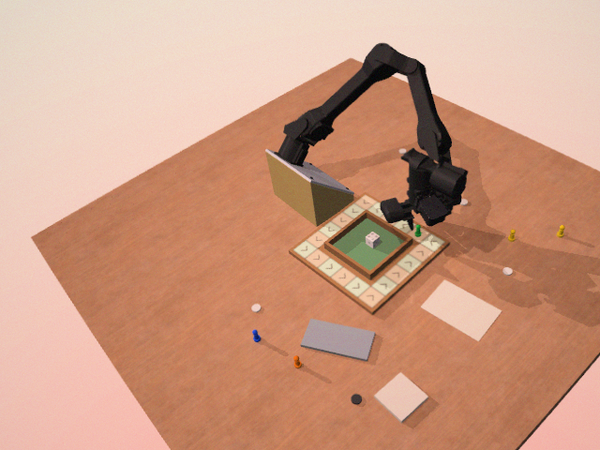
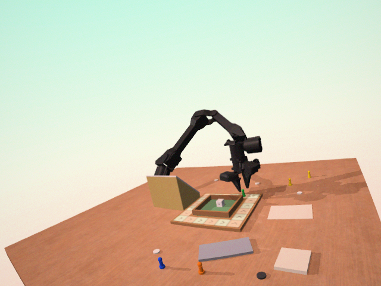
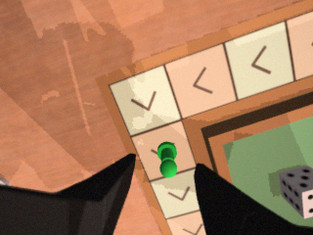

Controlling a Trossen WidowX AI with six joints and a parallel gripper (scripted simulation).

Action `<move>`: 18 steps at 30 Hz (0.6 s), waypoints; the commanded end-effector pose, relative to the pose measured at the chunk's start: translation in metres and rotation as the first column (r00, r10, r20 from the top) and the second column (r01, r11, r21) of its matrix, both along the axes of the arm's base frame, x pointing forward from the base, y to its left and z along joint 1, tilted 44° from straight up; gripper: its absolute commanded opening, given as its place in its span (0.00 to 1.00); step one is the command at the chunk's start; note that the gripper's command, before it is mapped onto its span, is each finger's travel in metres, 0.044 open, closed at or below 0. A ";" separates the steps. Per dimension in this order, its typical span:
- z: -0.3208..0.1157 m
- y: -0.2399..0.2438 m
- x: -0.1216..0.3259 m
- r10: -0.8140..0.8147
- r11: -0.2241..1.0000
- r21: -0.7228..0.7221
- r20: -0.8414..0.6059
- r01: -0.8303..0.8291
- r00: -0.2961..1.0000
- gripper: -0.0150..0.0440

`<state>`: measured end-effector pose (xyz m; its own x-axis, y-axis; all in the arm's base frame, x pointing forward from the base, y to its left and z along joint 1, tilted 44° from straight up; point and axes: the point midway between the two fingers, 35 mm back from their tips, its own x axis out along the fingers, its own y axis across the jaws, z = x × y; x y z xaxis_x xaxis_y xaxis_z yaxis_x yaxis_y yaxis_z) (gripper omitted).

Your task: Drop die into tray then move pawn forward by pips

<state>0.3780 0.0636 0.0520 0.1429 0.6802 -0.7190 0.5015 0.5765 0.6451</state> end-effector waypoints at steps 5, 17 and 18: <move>-0.014 0.012 -0.001 0.004 1.000 0.006 -0.015 -0.004 1.000 0.59; -0.016 0.014 -0.001 0.004 1.000 0.006 -0.015 -0.004 1.000 0.30; -0.016 0.014 -0.001 0.004 1.000 0.006 -0.015 -0.004 1.000 0.29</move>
<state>0.3778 0.0760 0.0386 0.1347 0.6834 -0.7175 0.5053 0.5755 0.6430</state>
